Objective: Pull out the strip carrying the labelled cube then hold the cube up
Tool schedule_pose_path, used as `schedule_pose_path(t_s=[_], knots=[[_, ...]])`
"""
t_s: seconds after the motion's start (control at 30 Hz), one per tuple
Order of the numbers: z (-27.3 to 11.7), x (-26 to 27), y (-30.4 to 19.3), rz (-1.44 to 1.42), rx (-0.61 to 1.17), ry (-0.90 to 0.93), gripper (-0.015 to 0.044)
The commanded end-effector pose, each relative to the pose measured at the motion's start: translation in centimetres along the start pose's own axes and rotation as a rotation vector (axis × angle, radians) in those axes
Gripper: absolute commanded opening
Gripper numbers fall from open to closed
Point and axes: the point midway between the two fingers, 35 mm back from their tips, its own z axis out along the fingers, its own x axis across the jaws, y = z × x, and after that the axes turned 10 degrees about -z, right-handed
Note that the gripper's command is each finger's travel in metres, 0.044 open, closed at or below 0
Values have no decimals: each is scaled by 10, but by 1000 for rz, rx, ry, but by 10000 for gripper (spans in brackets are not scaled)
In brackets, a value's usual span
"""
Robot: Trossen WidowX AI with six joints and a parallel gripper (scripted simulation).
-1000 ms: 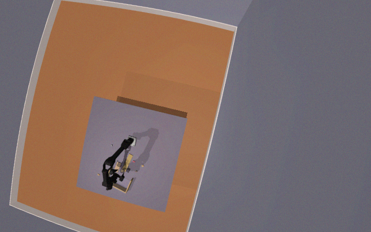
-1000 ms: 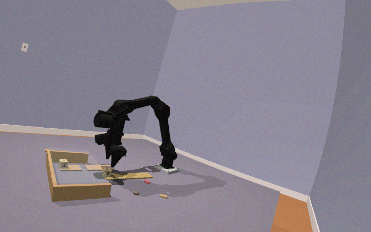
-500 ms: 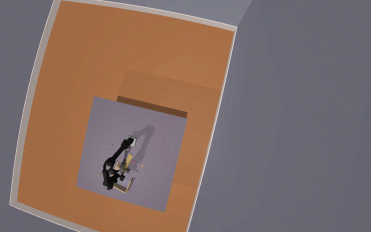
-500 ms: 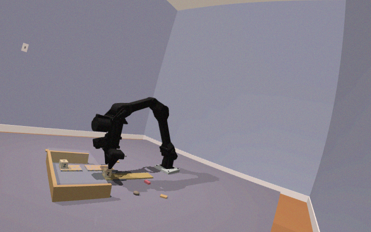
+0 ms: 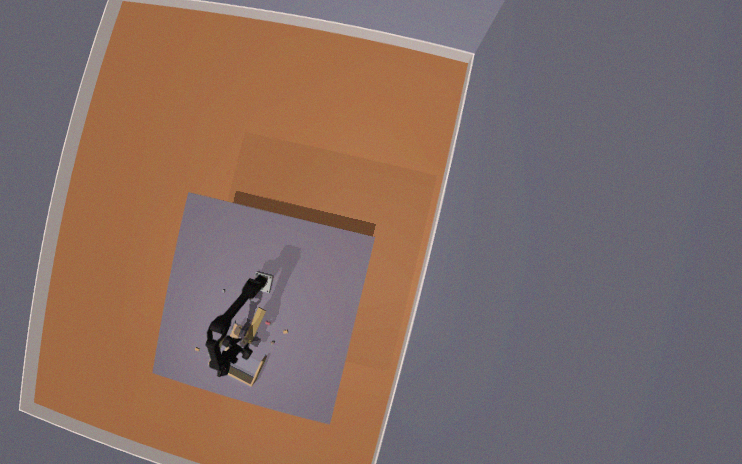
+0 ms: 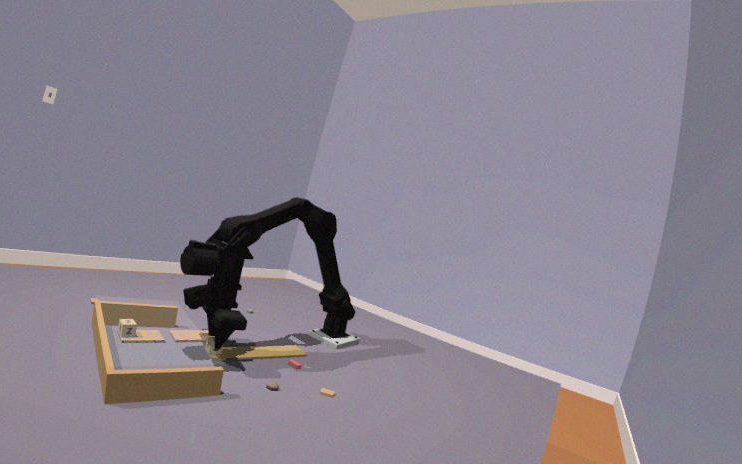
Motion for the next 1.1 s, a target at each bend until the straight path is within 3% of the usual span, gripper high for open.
schedule_pose_path(t_s=[0.0,0.23,0.37,0.6,0.73,1.07], knots=[[8,1,-1,-4,1,4,250],[13,1,-1,-4,1,4,250],[11,0,-1,0,3,0,145],[11,0,-1,0,3,0,98],[9,0,-4,0,3,0,0],[-18,-4,-40,-2,4,2,0]])
